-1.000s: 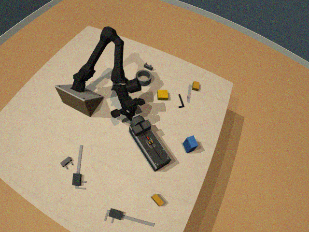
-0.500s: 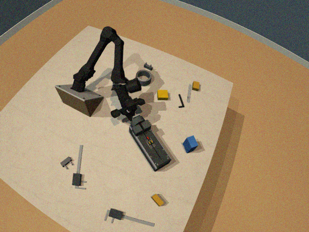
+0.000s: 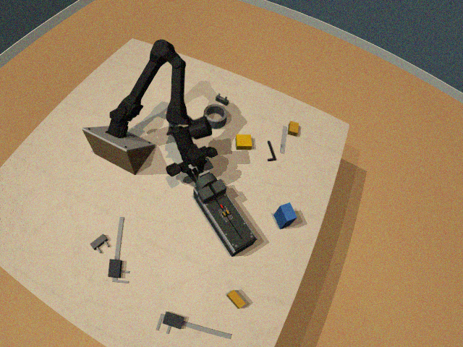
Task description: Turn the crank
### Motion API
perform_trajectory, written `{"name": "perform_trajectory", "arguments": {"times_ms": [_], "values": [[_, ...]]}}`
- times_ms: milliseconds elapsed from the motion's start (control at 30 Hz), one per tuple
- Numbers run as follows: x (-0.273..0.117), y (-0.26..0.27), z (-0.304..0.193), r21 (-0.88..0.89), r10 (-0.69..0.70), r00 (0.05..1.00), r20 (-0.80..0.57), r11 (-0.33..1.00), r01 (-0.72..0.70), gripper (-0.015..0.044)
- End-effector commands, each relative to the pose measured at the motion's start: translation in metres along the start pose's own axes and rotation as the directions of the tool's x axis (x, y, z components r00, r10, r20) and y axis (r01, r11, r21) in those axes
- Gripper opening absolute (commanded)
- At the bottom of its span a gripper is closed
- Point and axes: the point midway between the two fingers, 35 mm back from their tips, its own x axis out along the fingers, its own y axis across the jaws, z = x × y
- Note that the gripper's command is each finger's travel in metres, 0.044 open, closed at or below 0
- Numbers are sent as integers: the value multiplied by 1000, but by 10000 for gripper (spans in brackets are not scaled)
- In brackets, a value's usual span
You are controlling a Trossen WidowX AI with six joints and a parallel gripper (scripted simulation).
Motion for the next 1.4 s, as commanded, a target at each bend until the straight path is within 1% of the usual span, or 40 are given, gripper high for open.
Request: {"name": "perform_trajectory", "arguments": {"times_ms": [0,300,400,667,833,1067,1267,1367], "values": [[0,0,0,0,-1,1000,0,1000,1,210],[0,0,0,0,-1,1000,0,1000,1,440],[-5,0,6,0,-1,1000,0,1000,1,440],[-33,0,34,-2,-2,1000,1,1000,2,440],[-41,0,46,1,-4,1000,2,1000,4,440],[-77,-1,89,8,-15,1000,3,1000,15,440],[-113,-5,117,6,-20,1000,0,1000,20,440],[-117,-5,120,4,-18,1000,-2,1000,18,440]]}}
